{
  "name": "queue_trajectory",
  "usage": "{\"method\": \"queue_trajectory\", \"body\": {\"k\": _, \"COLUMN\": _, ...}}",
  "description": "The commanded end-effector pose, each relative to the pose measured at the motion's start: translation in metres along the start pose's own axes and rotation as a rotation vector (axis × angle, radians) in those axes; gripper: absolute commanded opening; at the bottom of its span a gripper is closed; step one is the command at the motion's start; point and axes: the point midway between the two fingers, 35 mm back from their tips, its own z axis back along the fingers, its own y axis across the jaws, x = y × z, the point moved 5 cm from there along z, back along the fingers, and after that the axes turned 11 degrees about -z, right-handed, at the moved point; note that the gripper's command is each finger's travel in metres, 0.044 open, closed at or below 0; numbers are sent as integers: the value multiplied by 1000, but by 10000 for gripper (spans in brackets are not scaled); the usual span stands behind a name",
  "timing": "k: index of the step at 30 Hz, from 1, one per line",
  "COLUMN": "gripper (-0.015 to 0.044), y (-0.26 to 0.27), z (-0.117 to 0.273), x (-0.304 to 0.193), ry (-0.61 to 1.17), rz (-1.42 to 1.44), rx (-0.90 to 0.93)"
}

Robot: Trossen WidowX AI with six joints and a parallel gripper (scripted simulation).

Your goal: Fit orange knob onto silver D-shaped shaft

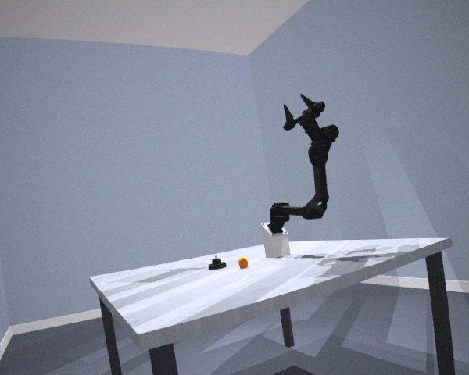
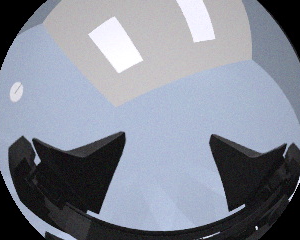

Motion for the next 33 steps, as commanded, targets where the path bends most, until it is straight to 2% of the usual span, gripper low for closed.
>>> {"method": "queue_trajectory", "body": {"k": 1, "gripper": 426, "y": -2, "z": -1, "x": 3, "ry": -1, "rz": 3, "rx": -6}}
{"method": "queue_trajectory", "body": {"k": 6, "gripper": 440, "y": -58, "z": -31, "x": 54, "ry": 26, "rz": 90, "rx": -192}}
{"method": "queue_trajectory", "body": {"k": 10, "gripper": 440, "y": -111, "z": -50, "x": 71, "ry": 100, "rz": 171, "rx": -336}}
{"method": "queue_trajectory", "body": {"k": 15, "gripper": 440, "y": -170, "z": -71, "x": 69, "ry": 228, "rz": 248, "rx": -451}}
{"method": "queue_trajectory", "body": {"k": 21, "gripper": 440, "y": -252, "z": -75, "x": 44, "ry": 461, "rz": 380, "rx": -630}}
{"method": "queue_trajectory", "body": {"k": 28, "gripper": 440, "y": -349, "z": -44, "x": -17, "ry": 896, "rz": 575, "rx": -795}}
{"method": "queue_trajectory", "body": {"k": 33, "gripper": 440, "y": -409, "z": 2, "x": -75, "ry": 1366, "rz": 757, "rx": -778}}
